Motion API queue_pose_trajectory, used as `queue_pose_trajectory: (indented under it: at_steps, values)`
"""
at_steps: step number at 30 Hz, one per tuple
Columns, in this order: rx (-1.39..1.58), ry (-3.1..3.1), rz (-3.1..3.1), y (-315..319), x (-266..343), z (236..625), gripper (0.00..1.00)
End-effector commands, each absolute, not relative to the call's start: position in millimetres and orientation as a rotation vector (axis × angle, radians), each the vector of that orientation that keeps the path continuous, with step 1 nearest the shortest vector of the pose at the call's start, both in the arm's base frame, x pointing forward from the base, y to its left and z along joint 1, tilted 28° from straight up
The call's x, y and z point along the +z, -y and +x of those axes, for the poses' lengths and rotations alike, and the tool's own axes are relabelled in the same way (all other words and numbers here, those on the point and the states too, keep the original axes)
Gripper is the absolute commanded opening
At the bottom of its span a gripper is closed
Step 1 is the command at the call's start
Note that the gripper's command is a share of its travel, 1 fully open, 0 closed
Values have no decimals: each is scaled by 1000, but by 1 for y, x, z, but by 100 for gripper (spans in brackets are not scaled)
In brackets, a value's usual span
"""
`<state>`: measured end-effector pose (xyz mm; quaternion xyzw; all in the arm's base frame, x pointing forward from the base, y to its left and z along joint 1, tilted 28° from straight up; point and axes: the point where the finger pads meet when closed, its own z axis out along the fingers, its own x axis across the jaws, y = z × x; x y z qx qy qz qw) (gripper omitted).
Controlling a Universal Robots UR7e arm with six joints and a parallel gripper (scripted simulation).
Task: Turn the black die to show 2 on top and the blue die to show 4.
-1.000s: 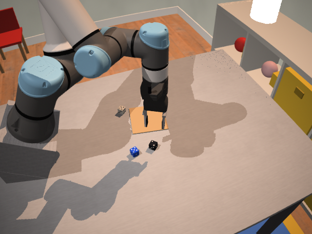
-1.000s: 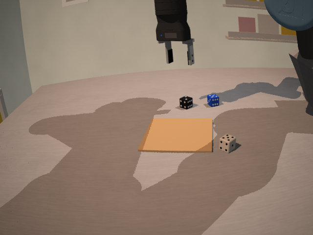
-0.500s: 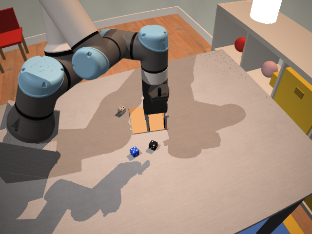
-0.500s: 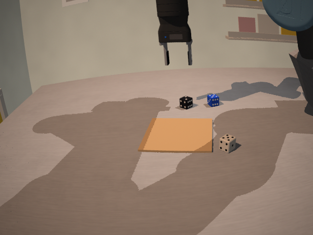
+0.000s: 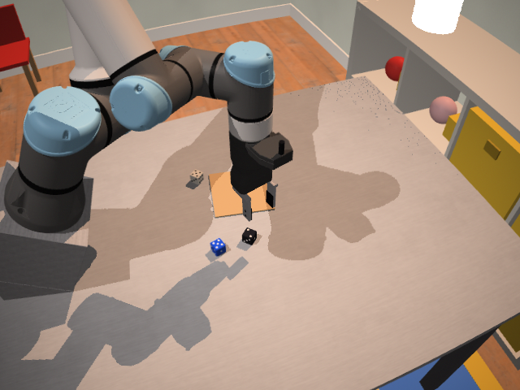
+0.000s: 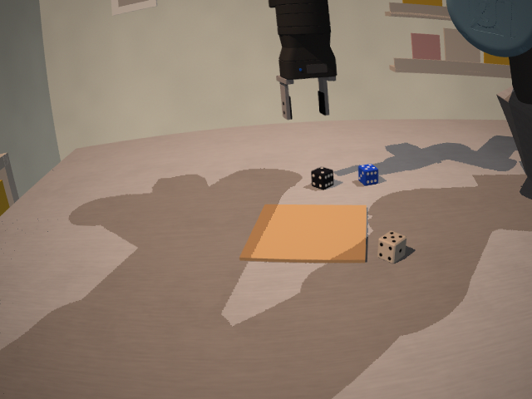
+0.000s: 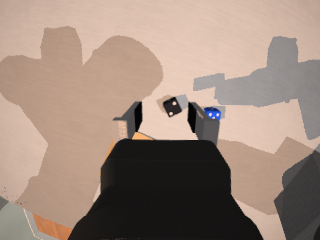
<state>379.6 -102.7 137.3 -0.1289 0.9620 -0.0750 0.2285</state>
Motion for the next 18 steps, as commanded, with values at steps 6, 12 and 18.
queue_pose_trajectory:
  at_steps: [6, 12, 18]
  values:
    - [-307, -2578, -778, 104, 136, 384, 100]
    - [-370, -2499, -1051, 104, 134, 387, 100]
    - [-419, -2418, -1265, 103, 133, 388, 100]
